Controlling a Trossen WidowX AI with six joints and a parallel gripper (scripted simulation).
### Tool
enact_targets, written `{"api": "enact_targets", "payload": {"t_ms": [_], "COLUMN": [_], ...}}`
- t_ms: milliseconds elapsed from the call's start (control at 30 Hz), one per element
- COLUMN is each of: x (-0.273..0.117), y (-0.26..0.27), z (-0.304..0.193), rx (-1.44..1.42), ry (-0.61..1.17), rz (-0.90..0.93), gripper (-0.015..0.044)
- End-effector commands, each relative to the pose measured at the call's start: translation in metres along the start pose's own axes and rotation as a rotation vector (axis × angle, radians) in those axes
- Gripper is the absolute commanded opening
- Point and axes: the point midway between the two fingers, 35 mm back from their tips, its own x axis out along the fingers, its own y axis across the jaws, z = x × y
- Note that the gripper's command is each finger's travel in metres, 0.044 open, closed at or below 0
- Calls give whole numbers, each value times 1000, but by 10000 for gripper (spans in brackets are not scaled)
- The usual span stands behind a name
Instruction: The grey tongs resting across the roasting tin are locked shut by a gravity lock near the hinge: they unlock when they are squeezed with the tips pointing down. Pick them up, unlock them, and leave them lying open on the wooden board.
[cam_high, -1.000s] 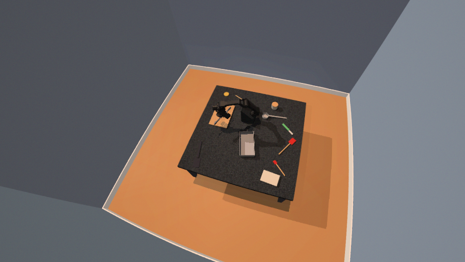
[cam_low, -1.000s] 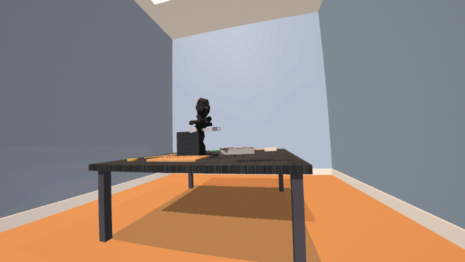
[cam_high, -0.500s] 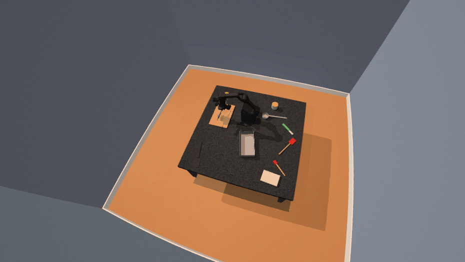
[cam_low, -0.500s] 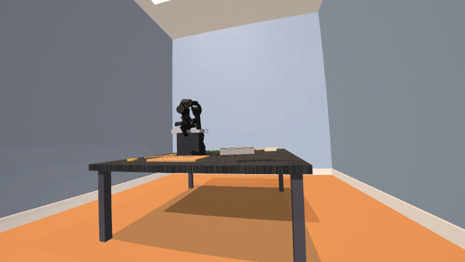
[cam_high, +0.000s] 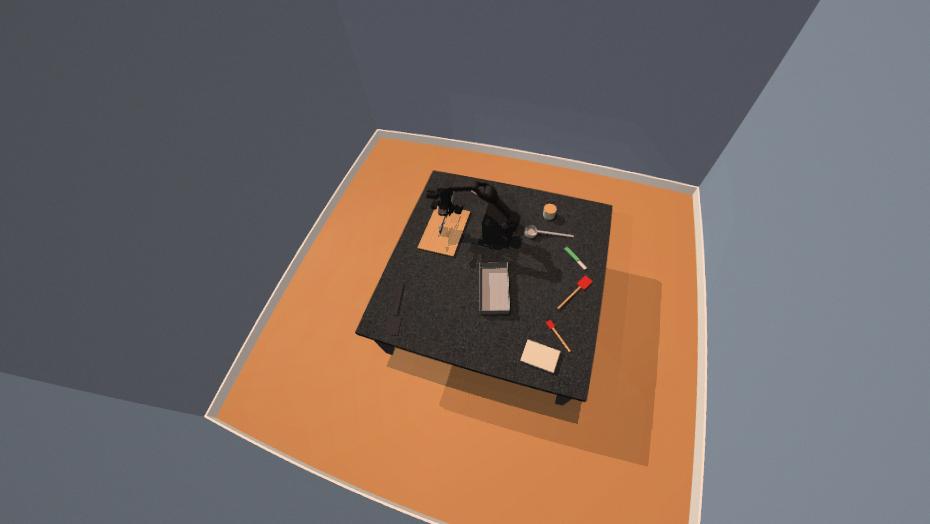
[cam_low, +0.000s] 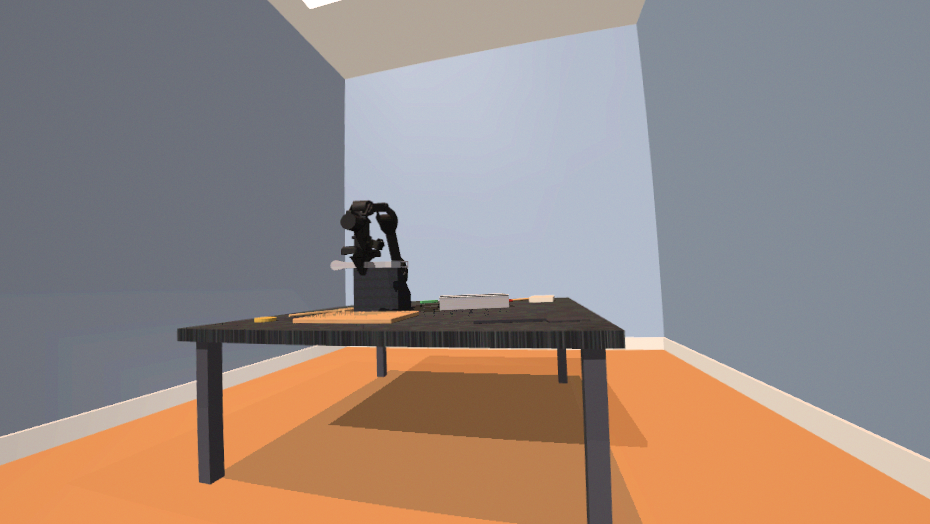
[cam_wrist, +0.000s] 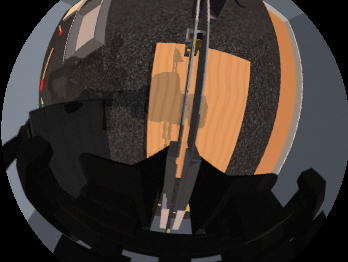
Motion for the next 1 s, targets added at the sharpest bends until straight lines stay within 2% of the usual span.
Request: {"api": "enact_targets", "payload": {"t_ms": [0,400,800,967], "x": [2,10,-7,-10], "y": [1,9,2,0], "z": [-2,-11,-32,-37], "rx": [-7,-30,12,24], "ry": [-61,-588,-1140,-1206], "rz": [17,105,21,-2], "gripper": [-150,-150,-150,-150]}}
